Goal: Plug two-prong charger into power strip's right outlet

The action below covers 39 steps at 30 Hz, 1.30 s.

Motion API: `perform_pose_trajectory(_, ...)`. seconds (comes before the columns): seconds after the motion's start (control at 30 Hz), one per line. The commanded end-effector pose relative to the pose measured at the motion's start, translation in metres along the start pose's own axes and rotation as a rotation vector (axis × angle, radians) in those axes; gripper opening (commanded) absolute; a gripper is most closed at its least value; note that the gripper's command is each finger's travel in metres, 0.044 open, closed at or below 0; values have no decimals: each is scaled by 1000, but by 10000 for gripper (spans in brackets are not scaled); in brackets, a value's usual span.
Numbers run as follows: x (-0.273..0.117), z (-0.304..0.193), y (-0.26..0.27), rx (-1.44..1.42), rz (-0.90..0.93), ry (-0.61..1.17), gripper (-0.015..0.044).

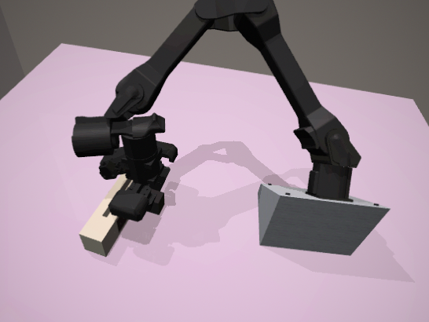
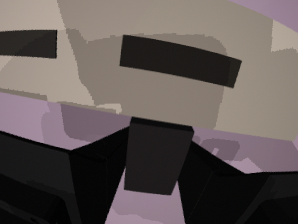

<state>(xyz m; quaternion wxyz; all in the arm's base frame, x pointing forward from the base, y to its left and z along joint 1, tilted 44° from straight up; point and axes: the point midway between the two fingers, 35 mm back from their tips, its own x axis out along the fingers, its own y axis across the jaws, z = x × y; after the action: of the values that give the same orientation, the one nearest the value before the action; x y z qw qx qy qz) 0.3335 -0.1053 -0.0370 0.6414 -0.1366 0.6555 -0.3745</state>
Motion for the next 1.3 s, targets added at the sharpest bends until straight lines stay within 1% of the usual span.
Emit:
perform_pose_trajectory(0.0, -1, 9, -1, 14, 3, -15, 0)
perform_pose_trajectory(1.27, -1, 24, -2, 15, 3, -16, 0)
